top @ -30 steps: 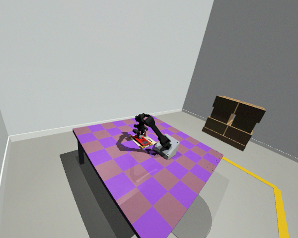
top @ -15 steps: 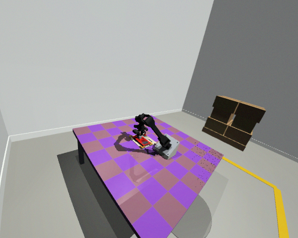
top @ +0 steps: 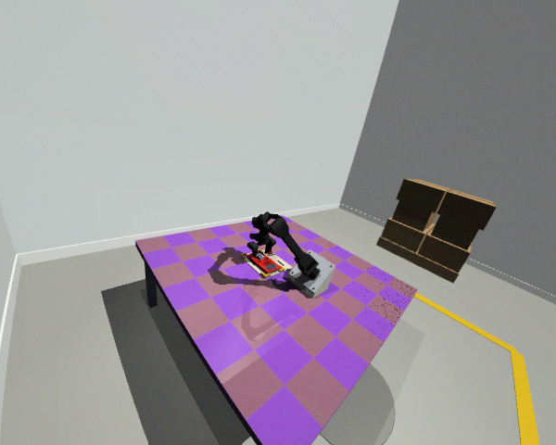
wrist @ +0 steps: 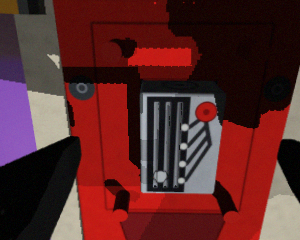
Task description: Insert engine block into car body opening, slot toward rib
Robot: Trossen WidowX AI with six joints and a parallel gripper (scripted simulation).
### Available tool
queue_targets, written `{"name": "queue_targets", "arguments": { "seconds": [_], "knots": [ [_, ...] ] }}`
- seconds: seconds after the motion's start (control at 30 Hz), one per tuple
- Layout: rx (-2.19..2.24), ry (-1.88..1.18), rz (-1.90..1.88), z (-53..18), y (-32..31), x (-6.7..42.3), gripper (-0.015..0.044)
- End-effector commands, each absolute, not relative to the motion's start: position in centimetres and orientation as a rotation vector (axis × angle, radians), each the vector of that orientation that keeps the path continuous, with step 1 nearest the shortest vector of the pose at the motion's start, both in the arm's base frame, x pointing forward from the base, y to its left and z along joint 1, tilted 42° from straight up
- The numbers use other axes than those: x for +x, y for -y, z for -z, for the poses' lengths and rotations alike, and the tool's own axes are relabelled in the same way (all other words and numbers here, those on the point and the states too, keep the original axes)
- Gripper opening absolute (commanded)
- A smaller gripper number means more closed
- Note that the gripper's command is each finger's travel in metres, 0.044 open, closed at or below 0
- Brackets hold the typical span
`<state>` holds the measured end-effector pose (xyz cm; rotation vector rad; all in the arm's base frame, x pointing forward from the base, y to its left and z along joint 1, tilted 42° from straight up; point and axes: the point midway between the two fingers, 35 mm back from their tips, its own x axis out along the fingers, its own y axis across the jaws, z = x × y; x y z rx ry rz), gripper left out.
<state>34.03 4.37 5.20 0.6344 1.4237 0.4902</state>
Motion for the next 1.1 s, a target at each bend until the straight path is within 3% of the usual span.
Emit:
{"name": "queue_targets", "arguments": {
  "seconds": [0.0, 0.4, 0.93, 1.07],
  "knots": [
    [0.633, -1.423, -0.490, -5.2, -4.4, 34.0, 0.0440],
    [0.639, -1.425, -0.489, -6.2, -3.4, 33.9, 0.0440],
    [0.639, -1.425, -0.489, -6.2, -3.4, 33.9, 0.0020],
    [0.639, -1.425, -0.489, -6.2, -3.4, 33.9, 0.0000]
  ]
}}
